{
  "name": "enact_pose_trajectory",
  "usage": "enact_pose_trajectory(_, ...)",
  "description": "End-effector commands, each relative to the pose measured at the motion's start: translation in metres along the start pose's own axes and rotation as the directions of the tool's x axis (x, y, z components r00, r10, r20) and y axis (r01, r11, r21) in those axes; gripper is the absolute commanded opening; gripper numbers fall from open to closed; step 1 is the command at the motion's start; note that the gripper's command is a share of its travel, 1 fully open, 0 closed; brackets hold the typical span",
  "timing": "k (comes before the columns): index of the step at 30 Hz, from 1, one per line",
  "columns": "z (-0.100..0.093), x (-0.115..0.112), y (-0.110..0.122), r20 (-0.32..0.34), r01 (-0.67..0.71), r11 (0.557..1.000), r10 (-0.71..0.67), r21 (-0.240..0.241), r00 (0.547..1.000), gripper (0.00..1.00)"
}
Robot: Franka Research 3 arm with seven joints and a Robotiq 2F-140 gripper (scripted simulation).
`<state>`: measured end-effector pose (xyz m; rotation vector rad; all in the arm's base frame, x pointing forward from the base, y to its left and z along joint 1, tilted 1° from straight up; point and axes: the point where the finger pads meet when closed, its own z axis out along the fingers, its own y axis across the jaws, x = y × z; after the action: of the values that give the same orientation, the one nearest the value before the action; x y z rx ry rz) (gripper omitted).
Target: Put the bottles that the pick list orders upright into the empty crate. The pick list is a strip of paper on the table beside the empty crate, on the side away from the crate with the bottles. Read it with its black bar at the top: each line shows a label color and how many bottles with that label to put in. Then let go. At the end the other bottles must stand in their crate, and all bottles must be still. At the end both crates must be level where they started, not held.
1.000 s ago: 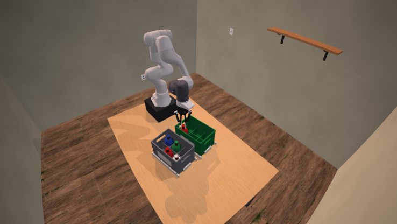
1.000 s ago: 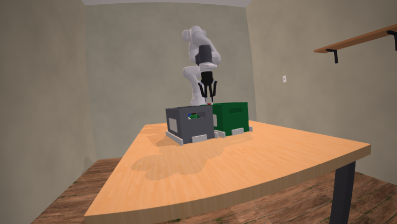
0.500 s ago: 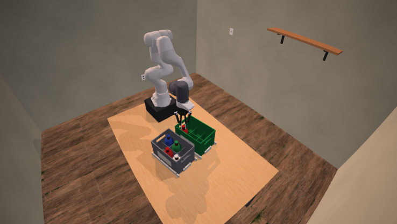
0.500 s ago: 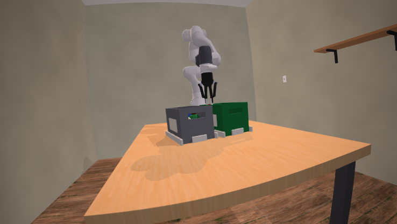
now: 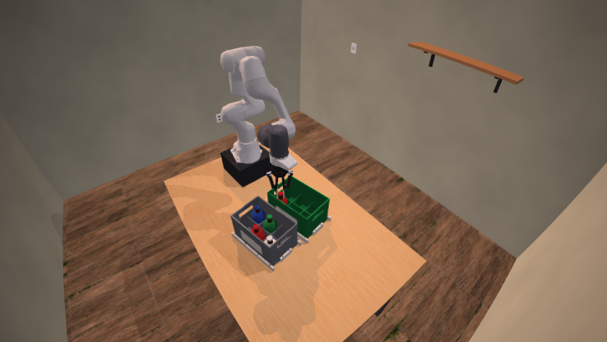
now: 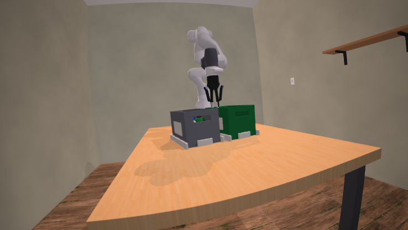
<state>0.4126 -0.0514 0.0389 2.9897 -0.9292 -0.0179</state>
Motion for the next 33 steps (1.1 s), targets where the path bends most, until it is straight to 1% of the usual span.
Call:
enact_pose_trajectory(1,-0.0015,0.0056,-0.0006,-0.014,-0.009,1.000,0.010,0.006,1.000,0.00)
enact_pose_trajectory(9,0.0025,0.0056,-0.0006,-0.014,-0.009,1.000,0.010,0.006,1.000,0.00)
enact_pose_trajectory(33,0.0025,0.0056,-0.0006,-0.014,-0.009,1.000,0.010,0.006,1.000,0.00)
